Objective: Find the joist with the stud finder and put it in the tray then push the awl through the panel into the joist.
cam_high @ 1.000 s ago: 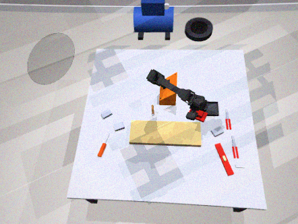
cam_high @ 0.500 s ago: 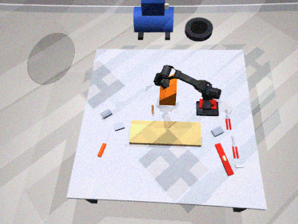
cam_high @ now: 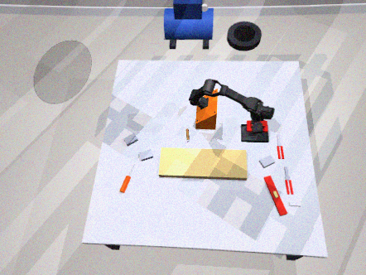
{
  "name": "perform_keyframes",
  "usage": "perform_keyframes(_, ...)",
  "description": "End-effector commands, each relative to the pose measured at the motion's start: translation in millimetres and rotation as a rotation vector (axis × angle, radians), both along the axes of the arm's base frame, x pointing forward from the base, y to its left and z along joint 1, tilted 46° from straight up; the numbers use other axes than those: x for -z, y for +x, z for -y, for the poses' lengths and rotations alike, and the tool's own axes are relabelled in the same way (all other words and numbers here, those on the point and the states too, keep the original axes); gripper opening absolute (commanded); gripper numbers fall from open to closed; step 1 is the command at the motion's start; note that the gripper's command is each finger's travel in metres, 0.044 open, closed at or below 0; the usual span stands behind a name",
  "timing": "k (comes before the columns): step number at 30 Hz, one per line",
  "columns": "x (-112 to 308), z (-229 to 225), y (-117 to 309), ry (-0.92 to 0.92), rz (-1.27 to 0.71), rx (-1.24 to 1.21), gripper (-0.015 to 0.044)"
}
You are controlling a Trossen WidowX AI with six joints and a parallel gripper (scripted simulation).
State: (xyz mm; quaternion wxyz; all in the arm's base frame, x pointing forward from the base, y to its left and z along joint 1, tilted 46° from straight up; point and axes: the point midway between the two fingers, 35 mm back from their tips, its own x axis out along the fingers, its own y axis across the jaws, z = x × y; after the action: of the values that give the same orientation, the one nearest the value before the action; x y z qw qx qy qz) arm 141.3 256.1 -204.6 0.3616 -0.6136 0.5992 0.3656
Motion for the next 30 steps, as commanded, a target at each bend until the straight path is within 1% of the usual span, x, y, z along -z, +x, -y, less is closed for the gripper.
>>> perform_keyframes(1, 7.4, 5.6, 0.8, 0.002, 0.000, -0.007, 0.0000)
perform_keyframes(21, 45.5, 44.8, 1.8, 0.000, 0.001, -0.007, 0.0000)
perform_keyframes(30, 52.5, 51.8, 2.1, -0.001, 0.001, -0.007, 0.0000)
